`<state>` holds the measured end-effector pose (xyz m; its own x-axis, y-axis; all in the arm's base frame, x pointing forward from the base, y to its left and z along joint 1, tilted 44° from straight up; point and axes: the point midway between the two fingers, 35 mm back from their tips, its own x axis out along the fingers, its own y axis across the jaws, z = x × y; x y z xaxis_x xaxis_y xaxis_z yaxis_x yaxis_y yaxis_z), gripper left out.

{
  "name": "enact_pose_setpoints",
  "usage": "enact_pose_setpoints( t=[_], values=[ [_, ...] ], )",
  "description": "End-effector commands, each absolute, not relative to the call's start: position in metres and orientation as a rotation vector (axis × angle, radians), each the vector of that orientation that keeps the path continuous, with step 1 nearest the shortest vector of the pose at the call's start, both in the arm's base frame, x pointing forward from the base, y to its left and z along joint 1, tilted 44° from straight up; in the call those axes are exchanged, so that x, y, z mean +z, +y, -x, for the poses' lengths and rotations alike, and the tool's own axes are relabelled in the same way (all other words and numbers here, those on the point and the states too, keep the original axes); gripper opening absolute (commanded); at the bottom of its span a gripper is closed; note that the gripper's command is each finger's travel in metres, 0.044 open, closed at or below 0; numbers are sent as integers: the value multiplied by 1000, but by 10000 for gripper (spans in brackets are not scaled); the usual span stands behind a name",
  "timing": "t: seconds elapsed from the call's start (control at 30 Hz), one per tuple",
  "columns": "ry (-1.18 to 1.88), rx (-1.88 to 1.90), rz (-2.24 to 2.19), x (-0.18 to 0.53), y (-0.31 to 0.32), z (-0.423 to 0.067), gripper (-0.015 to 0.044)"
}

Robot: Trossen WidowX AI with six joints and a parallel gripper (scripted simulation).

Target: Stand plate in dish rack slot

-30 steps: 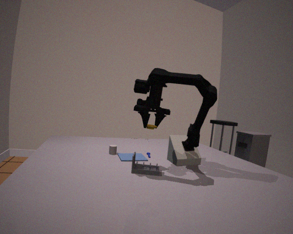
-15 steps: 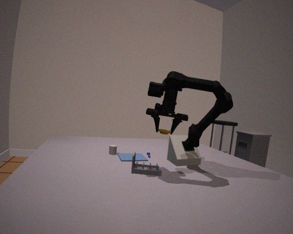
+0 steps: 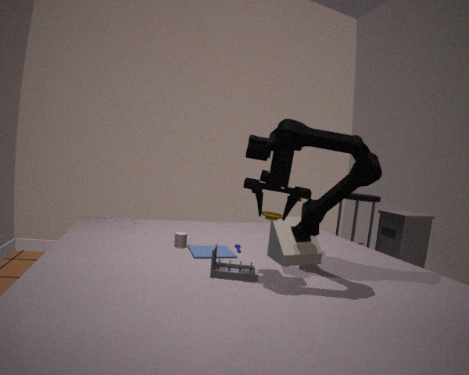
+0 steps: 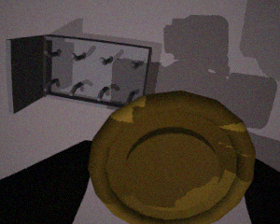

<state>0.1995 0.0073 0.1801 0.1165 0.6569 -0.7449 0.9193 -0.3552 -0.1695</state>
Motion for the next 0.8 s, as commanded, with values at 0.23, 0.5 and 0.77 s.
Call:
enact_pose_setpoints(
  t=[0.23,0.5,0.77],
  values=[
    [1512,-1159,-1788,150,15,-191,0],
    [1460,-1172,-1581,129,18,-188,0],
    [1385,-1160,-1395,111,19,-188,0]
  ],
)
